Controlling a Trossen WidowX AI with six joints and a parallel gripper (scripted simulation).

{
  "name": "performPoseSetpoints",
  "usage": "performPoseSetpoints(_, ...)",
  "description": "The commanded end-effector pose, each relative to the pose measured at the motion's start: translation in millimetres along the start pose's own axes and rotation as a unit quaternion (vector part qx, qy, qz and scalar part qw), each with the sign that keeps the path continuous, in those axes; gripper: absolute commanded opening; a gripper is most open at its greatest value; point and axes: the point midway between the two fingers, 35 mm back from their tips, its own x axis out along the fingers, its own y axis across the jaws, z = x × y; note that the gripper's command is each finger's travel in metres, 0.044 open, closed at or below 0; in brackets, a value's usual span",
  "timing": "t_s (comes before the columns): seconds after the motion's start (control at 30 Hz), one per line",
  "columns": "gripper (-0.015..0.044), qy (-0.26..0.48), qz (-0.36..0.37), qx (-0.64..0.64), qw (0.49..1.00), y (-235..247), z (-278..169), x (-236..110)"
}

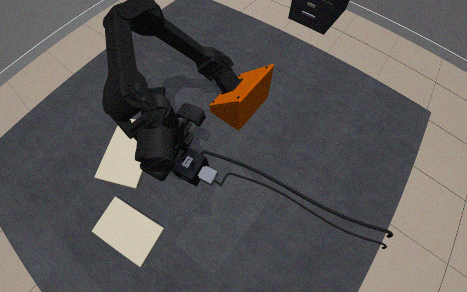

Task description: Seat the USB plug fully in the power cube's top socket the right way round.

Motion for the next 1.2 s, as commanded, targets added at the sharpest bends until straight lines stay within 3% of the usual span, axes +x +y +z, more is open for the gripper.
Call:
performPoseSetpoints(0.0,0.0000,0.005,0.001,-0.001,1.000,0.0,0.0,-0.7)
performPoseSetpoints(1.17,0.0000,0.018,0.001,-0.005,1.000,0.1,-2.1,3.5)
